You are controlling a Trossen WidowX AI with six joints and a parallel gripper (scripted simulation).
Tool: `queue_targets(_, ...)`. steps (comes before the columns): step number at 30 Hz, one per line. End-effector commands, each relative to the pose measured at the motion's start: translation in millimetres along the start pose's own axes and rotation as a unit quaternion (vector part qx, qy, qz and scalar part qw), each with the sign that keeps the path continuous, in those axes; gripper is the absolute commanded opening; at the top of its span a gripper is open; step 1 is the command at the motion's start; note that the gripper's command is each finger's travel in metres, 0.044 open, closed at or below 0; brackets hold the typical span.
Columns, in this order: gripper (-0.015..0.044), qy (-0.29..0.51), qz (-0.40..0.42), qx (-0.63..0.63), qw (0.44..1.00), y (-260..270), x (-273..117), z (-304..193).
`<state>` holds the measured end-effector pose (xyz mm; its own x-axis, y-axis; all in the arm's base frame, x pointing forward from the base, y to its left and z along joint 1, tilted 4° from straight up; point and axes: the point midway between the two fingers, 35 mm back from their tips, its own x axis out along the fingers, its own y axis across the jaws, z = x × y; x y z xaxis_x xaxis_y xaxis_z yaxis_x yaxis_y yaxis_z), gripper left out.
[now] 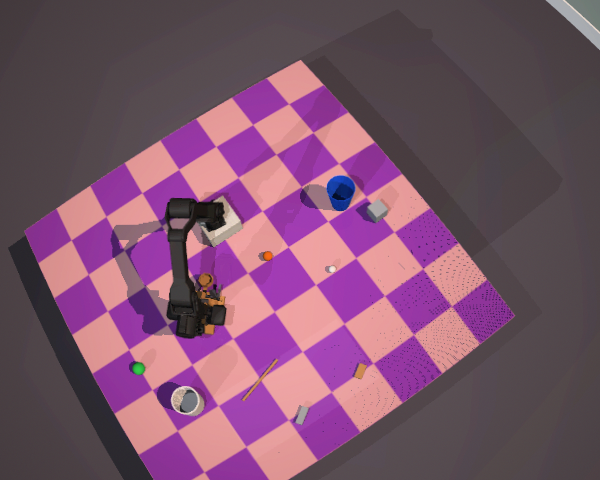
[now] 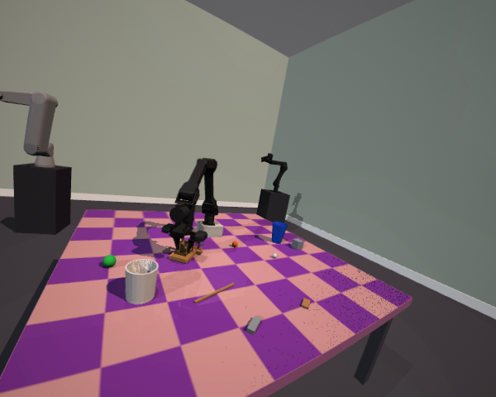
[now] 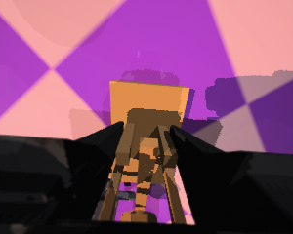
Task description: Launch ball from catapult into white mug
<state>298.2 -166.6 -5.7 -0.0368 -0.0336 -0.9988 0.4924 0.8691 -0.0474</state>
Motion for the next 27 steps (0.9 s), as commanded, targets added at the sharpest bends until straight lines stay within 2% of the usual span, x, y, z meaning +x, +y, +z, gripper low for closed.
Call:
queue_targets(1, 0.0039, 0.000, -0.001, 0.000, 1.000, -0.2, -11.1, 1.0)
queue_targets(3, 0.0000, 0.000, 0.000, 0.000, 1.000, 0.0, -38.9, 1.3)
queue_targets(5, 0.0000, 0.000, 0.000, 0.000, 1.000, 0.0, -50.1, 0.7)
queue_targets(27, 0.0000, 0.003, 0.000, -0.001, 1.000, 0.2, -21.8, 1.2)
